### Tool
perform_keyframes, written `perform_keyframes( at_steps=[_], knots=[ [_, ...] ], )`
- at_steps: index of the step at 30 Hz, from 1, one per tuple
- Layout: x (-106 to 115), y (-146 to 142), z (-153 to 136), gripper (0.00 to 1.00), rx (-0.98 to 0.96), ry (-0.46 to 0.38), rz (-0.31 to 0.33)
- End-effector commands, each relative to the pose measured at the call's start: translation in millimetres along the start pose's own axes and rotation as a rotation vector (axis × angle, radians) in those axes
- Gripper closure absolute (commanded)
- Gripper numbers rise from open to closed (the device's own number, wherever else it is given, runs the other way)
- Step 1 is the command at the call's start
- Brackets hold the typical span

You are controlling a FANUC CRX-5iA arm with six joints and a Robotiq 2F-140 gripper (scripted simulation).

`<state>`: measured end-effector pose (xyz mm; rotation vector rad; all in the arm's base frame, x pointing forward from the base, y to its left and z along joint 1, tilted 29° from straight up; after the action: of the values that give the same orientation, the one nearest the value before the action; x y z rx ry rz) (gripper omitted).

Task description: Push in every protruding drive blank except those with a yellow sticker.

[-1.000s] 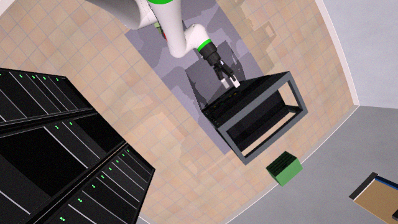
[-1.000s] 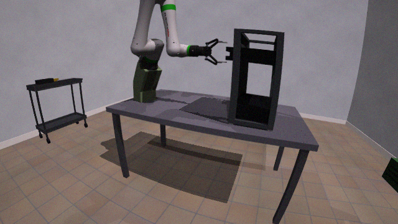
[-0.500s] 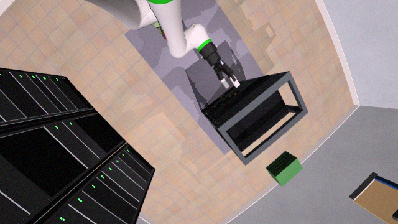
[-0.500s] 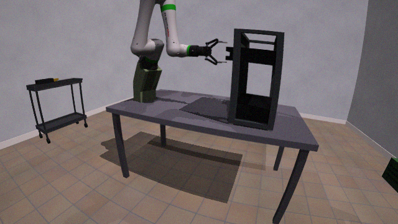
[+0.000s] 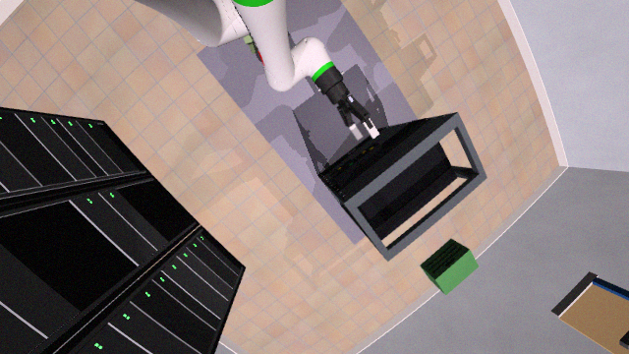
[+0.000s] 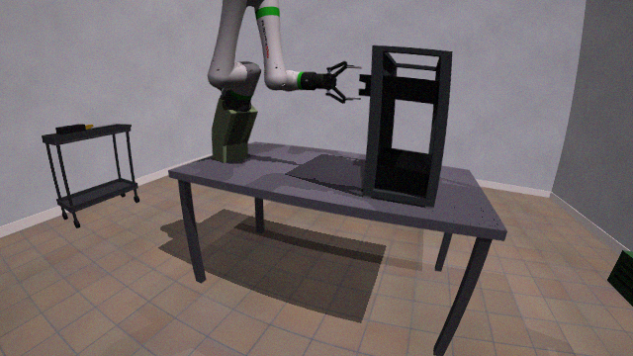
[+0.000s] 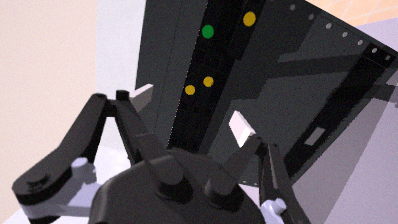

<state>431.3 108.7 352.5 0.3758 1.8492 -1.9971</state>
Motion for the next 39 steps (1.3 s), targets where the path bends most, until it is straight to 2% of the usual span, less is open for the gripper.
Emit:
perform_keyframes(
  at_steps=[1, 25, 35, 39],
  knots=[
    [-0.1, -0.1, 0.0, 0.00, 0.000, 0.000, 0.000],
    [-0.1, 0.0, 2.5, 0.00, 0.000, 0.000, 0.000],
    [-0.1, 1.3, 29.2, 0.00, 0.000, 0.000, 0.000],
    [-0.1, 2.3, 52.0, 0.00, 0.000, 0.000, 0.000]
  ],
)
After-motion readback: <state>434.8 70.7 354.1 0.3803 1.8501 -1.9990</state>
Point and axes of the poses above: the point where the finger pads meet when closed, its own x axis back along the fingers, its own y axis across the jaws, z = x × y, the point moved 10 cm from there along x, back along the fingers, and after that the axes turned 5 degrees about -x, right-handed, at the moved point
